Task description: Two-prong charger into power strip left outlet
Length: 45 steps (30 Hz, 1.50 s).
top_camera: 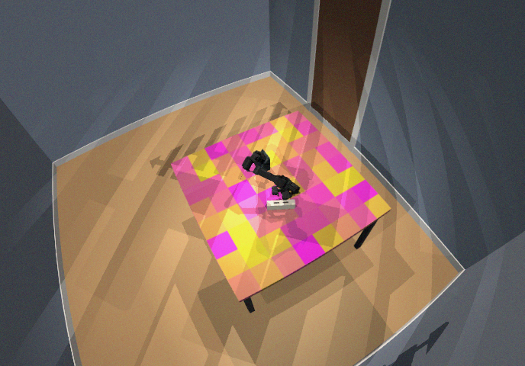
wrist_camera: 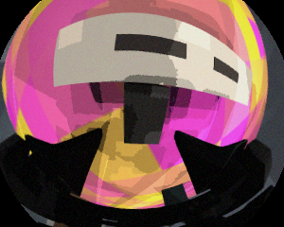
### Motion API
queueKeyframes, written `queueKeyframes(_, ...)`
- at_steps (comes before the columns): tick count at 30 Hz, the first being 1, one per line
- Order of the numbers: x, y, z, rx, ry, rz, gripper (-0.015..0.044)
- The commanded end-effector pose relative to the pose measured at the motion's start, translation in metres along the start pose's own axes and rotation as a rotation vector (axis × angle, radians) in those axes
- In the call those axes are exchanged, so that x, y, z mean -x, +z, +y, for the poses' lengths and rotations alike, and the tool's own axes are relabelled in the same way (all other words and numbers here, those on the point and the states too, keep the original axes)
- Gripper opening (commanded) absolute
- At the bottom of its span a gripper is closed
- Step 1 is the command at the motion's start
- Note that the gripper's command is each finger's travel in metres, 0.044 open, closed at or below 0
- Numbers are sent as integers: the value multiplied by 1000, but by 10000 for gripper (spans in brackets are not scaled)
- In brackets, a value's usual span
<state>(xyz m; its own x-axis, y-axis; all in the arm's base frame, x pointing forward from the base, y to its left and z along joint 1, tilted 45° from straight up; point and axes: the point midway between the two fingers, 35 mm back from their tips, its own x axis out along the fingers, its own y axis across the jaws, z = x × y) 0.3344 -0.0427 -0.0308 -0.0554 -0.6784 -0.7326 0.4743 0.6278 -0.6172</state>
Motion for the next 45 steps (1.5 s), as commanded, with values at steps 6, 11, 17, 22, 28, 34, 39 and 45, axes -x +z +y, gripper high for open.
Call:
queueKeyframes(6, 0, -11, 0, -8, 3, 1, 440)
queueKeyframes(11, -1, -18, 0, -8, 3, 1, 440)
queueKeyframes(17, -1, -26, 0, -8, 3, 1, 440)
queueKeyframes(22, -2, -32, -1, -8, 3, 1, 440)
queueKeyframes(28, 13, -27, 3, 31, 5, -149, 440)
queueKeyframes(34, 75, -20, 0, -7, 3, -599, 440)
queueKeyframes(39, 75, -20, 0, -7, 3, -599, 440)
queueKeyframes(45, 75, -20, 0, -7, 3, -599, 440)
